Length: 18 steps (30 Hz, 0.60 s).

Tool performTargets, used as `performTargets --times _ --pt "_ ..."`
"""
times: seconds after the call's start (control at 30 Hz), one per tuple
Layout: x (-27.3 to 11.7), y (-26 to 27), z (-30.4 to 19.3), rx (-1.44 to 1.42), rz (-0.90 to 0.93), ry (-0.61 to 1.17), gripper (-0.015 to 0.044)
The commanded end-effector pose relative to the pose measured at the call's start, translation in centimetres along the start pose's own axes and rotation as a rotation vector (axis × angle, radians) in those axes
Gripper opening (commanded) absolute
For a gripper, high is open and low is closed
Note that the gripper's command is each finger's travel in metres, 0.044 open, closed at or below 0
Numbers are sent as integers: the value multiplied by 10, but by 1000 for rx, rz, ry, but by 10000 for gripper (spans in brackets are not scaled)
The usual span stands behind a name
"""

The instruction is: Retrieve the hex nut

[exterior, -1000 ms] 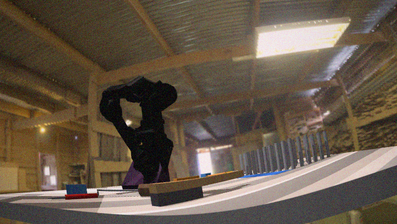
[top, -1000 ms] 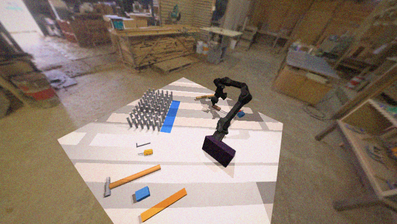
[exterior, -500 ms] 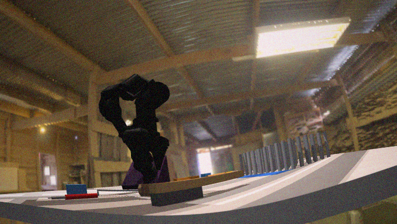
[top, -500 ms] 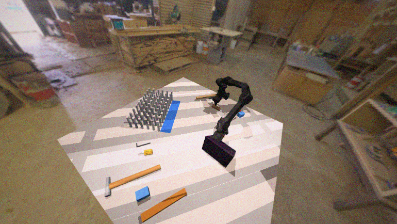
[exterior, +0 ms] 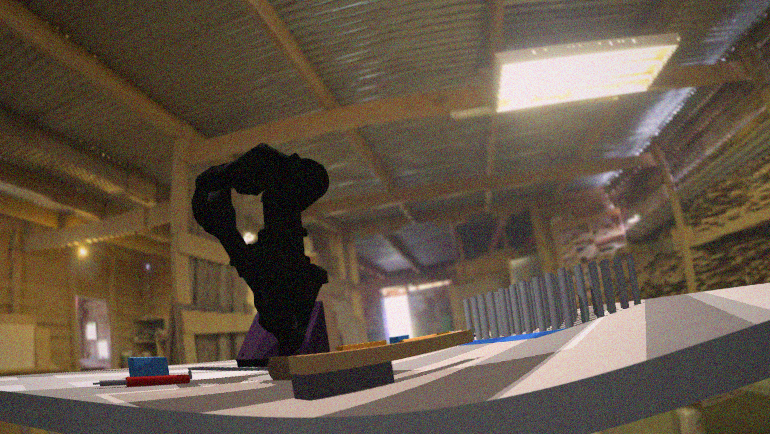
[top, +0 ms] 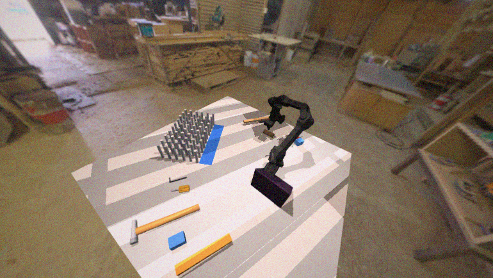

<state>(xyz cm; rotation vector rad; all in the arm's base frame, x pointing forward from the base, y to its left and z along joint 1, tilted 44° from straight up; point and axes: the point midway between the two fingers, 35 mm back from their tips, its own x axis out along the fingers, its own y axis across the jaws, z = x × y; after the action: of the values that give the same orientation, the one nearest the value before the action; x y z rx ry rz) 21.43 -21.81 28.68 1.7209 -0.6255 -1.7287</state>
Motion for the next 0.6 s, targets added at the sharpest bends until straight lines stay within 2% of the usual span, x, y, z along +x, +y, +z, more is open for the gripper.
performTargets --times 0.0,0.57 --pt "1 0 0 4 0 -1 280" --pt "28 1 -2 5 0 -2 280"
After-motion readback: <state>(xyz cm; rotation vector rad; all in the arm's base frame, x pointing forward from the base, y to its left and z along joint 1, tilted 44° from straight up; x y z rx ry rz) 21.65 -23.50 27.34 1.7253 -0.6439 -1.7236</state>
